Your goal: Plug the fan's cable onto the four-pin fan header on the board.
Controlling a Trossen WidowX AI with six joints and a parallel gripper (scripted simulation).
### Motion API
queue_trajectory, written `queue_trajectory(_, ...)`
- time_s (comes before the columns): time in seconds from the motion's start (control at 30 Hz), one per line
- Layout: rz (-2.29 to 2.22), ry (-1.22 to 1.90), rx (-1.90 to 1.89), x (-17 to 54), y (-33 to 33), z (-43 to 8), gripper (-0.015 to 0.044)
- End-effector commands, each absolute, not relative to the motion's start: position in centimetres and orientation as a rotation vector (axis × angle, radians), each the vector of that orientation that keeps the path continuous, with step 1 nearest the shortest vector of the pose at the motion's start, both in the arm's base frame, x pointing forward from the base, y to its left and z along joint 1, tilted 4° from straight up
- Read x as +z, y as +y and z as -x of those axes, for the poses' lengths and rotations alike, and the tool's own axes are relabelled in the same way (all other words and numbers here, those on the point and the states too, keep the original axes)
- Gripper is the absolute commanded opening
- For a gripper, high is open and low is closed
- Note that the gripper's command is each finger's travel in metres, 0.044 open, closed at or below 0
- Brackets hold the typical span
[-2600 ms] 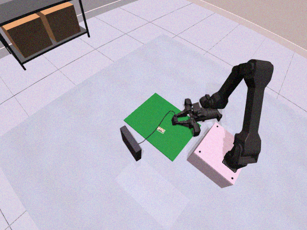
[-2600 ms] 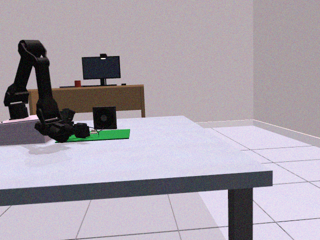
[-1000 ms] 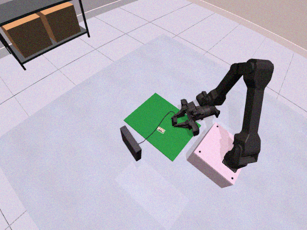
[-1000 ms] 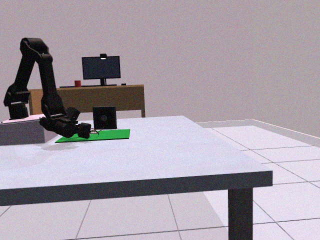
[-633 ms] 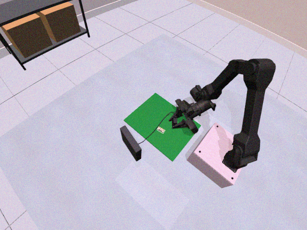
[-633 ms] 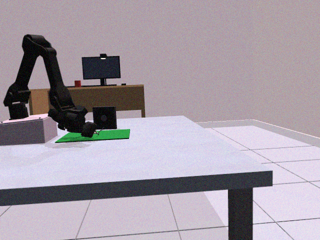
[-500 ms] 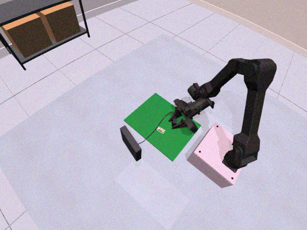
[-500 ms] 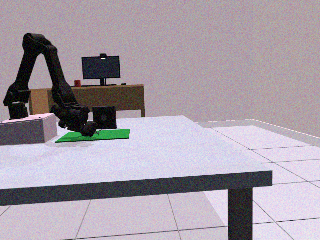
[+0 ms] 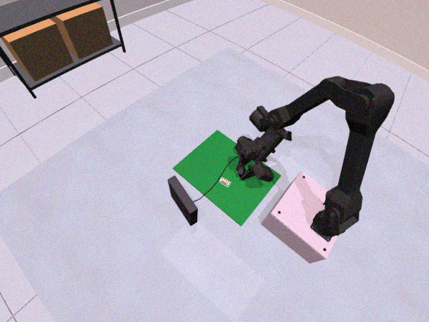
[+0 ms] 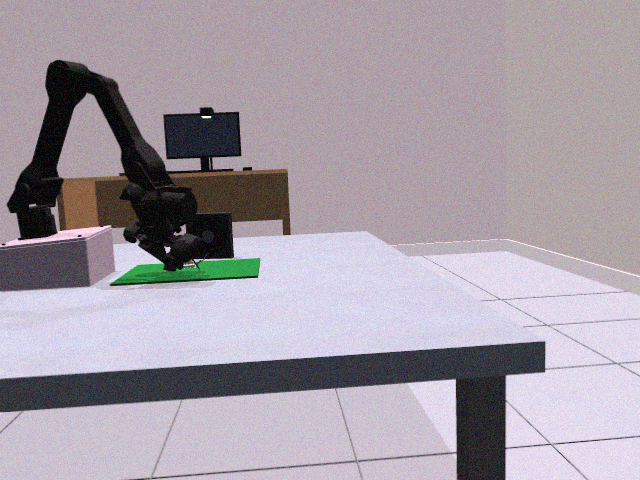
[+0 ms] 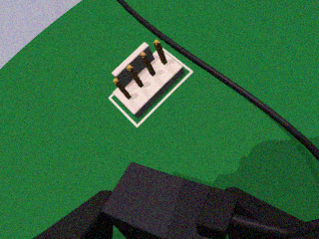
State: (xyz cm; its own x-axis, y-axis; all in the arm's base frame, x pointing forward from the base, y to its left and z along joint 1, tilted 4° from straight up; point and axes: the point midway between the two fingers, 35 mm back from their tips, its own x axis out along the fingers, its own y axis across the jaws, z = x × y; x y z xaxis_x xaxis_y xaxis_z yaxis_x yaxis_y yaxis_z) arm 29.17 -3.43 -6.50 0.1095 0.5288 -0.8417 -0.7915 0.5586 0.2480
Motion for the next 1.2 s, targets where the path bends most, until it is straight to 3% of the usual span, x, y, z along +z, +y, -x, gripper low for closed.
queue_trajectory(0.0, 0.347, 1.168, 0.96, -5.8, -3.5, -29.5, 0.0205)
queue_trajectory(0.97, 0.653, 1.501, 0.697, -0.4, -3.2, -30.0, 0.0205)
queue_trajectory(1.17, 0.556, 1.536, 0.579, 0.4, -3.2, -30.2, 0.0362)
